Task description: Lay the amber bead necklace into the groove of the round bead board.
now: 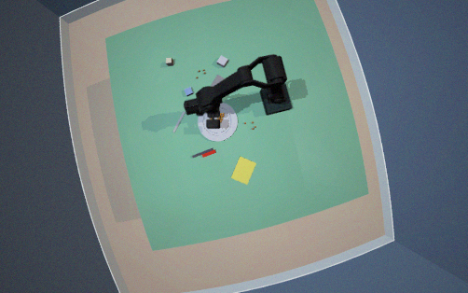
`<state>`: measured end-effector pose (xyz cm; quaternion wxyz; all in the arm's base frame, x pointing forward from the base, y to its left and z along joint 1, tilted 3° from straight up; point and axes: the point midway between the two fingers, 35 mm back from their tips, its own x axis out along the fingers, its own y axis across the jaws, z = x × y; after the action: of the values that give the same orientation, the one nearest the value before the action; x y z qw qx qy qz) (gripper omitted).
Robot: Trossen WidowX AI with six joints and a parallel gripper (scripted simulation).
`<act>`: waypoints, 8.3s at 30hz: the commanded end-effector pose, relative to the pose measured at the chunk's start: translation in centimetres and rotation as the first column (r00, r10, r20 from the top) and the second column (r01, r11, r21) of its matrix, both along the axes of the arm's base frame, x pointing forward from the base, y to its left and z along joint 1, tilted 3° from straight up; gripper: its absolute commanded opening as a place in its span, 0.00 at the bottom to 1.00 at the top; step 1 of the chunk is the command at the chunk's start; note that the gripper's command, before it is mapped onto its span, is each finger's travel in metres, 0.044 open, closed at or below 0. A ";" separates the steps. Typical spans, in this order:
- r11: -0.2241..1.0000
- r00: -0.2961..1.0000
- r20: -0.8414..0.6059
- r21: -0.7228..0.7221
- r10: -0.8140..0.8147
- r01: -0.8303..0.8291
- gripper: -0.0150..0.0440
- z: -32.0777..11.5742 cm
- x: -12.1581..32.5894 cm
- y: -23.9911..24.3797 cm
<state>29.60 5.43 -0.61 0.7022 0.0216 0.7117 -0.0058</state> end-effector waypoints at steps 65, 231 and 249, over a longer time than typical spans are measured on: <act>1.000 1.000 -0.006 0.000 -0.006 0.006 0.25 -0.2 0.1 -1.5; 1.000 1.000 -0.006 0.000 -0.006 0.006 1.00 0.6 0.4 -1.5; 0.971 0.971 -0.011 -0.005 -0.238 0.238 0.46 2.2 -0.1 -0.6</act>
<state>29.90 4.88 2.50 0.6984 0.1043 0.7026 -0.0874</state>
